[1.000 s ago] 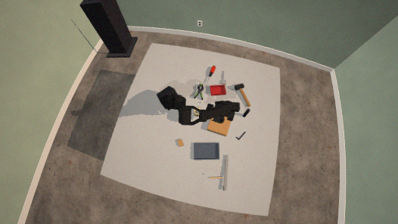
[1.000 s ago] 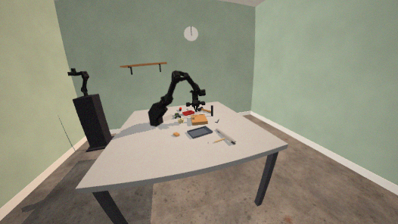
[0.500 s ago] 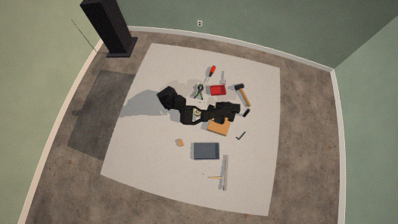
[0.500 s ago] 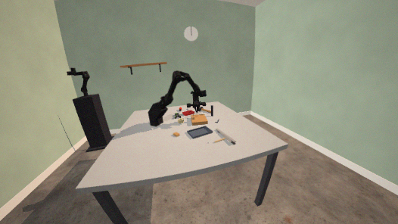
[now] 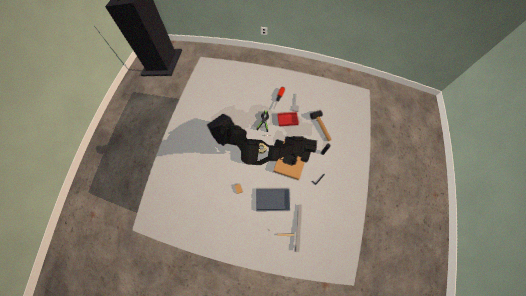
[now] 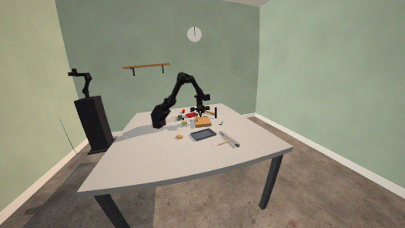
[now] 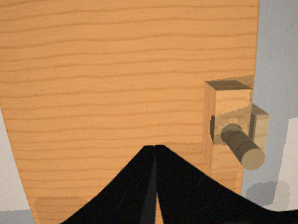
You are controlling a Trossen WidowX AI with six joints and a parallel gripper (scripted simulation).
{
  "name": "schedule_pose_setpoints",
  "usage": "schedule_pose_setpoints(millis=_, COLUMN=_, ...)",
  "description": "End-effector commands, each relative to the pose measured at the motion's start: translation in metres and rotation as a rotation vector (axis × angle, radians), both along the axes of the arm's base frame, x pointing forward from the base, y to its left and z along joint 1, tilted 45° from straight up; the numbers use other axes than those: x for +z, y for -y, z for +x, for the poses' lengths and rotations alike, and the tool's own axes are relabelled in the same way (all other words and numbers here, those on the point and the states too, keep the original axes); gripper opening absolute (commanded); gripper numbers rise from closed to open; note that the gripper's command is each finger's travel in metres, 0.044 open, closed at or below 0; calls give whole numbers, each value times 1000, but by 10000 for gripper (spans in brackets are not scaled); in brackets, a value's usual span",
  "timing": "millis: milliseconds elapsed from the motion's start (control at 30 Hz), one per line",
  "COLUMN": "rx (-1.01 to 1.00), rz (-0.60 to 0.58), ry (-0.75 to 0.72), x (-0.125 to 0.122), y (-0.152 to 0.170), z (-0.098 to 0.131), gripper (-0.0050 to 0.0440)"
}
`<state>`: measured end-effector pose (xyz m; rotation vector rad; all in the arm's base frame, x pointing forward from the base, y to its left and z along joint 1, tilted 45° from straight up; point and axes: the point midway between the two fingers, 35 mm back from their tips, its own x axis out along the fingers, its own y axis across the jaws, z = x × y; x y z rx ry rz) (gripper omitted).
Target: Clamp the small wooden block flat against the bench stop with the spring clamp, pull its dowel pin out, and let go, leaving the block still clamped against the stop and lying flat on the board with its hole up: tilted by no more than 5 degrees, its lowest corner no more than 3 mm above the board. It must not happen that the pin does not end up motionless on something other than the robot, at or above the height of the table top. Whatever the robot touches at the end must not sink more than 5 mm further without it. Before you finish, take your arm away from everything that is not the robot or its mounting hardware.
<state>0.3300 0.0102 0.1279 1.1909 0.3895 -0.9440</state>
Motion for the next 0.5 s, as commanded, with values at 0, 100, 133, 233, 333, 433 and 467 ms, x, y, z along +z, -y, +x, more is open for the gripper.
schedule_pose_setpoints(millis=0, rx=-1, rz=-3, ry=-20, x=-11, y=4, z=1, gripper=0)
schedule_pose_setpoints(millis=100, rx=-1, rz=-3, ry=-20, x=-14, y=6, z=4, gripper=0)
schedule_pose_setpoints(millis=133, rx=-1, rz=-4, ry=-20, x=-16, y=7, z=5, gripper=0)
schedule_pose_setpoints(millis=233, rx=-1, rz=-4, ry=-20, x=-19, y=9, z=7, gripper=0)
schedule_pose_setpoints(millis=333, rx=-1, rz=-4, ry=-20, x=-21, y=11, z=9, gripper=0)
schedule_pose_setpoints(millis=433, rx=-1, rz=-4, ry=-19, x=-24, y=12, z=11, gripper=0)
schedule_pose_setpoints(millis=467, rx=0, rz=-4, ry=-19, x=-25, y=13, z=11, gripper=0)
